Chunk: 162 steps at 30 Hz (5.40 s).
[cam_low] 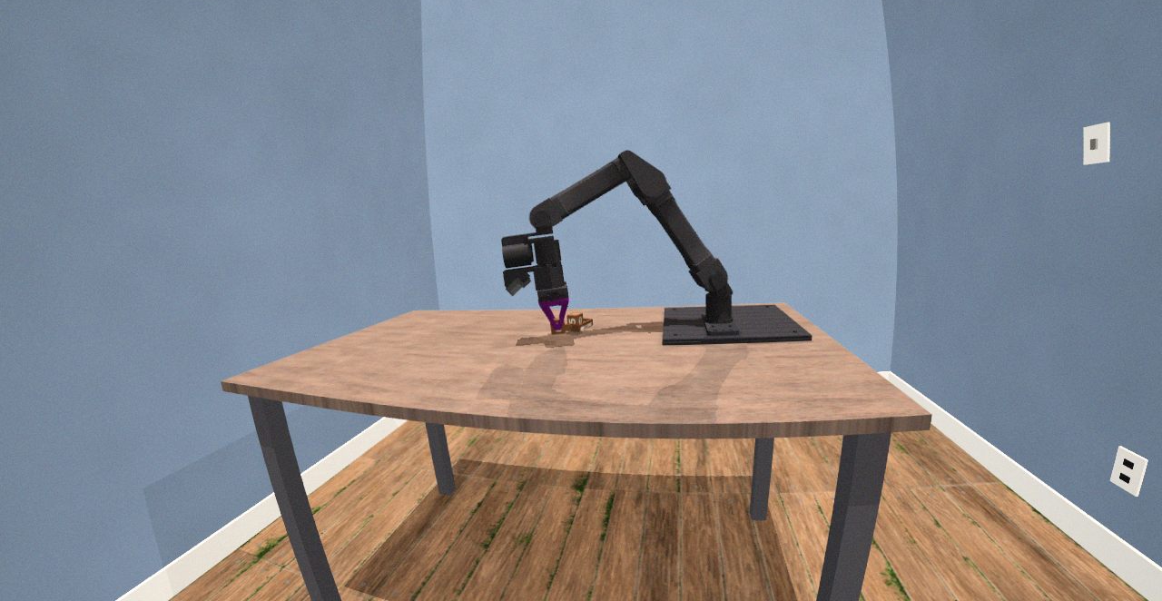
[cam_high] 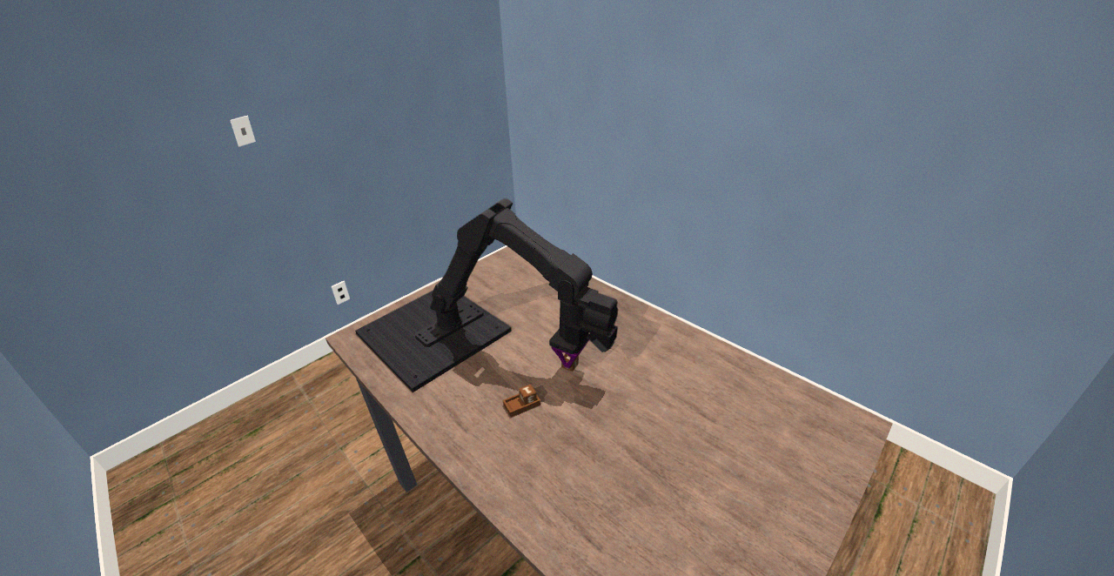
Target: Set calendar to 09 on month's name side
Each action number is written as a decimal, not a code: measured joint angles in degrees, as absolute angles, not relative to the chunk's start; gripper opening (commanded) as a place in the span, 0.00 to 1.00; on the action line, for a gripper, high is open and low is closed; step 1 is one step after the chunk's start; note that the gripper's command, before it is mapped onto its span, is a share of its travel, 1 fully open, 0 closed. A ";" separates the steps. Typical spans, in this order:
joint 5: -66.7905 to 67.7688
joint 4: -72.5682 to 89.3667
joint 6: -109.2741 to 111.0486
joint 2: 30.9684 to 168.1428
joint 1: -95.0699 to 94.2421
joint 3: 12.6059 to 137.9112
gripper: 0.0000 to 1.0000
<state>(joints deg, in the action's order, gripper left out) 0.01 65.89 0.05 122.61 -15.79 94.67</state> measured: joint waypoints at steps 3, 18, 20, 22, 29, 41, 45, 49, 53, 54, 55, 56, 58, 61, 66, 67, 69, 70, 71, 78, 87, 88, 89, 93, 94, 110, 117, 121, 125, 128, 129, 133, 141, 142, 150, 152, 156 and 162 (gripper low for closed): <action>0.01 63.79 0.05 123.37 -15.79 93.21 0.27; 0.01 58.06 0.05 124.16 -15.79 91.18 0.27; 0.01 58.00 0.05 124.14 -15.79 91.18 0.27; 0.01 57.91 0.05 124.16 -15.79 91.18 0.27; 0.01 57.84 0.05 124.14 -15.79 91.18 0.27; 0.01 57.82 0.05 124.14 -15.79 91.18 0.27; 0.01 57.82 0.05 124.14 -15.79 91.18 0.27; 0.01 57.82 0.05 124.14 -15.79 91.18 0.27; 0.01 57.82 0.08 124.14 -15.79 91.18 0.27; 0.01 57.82 0.08 124.14 -15.79 91.18 0.27; 0.01 57.82 0.10 124.14 -15.79 91.18 0.27; 0.01 57.82 0.10 124.14 -15.75 91.18 0.27; 0.01 57.76 0.12 124.14 -15.70 91.11 0.27; 0.01 57.76 0.16 124.16 -15.70 91.05 0.27; 0.01 57.69 0.23 124.16 -15.68 90.98 0.27; 0.01 57.67 0.23 124.14 -15.68 90.98 0.27; 0.01 57.67 0.23 124.16 -15.68 90.96 0.27; 0.01 57.67 0.23 124.16 -15.68 90.98 0.27; 0.01 57.67 0.23 124.14 -15.68 90.98 0.27; 0.01 57.67 0.23 124.16 -15.68 90.98 0.27; 0.01 57.67 0.23 124.14 -15.68 90.98 0.27; 0.01 57.67 0.23 124.14 -15.68 90.98 0.27; 0.01 57.67 0.23 124.14 -15.68 90.98 0.27; 0.01 57.67 0.23 124.14 -15.68 90.98 0.27; 0.01 57.63 0.23 124.14 -15.68 90.94 0.27; 0.01 57.36 0.23 124.16 -15.68 90.76 0.27; 0.01 57.32 0.23 124.14 -15.68 90.76 0.27; 0.01 57.32 0.23 124.14 -15.68 90.76 0.27; 0.01 57.32 0.23 124.14 -15.68 90.76 0.27; 0.01 57.32 0.23 124.14 -15.68 90.76 0.27; 0.01 57.32 0.23 124.14 -15.68 90.76 0.27; 0.01 57.30 0.23 124.14 -15.68 90.72 0.27; 0.01 57.25 0.23 124.14 -15.68 90.70 0.27; 0.01 57.25 0.23 124.14 -15.68 90.70 0.27; 0.01 57.14 0.23 124.14 -15.68 90.61 0.27; 0.01 57.12 0.23 124.14 -15.68 90.61 0.27; 0.01 57.10 0.23 124.14 -15.68 90.61 0.27; 0.01 57.10 0.23 124.14 -15.68 90.61 0.27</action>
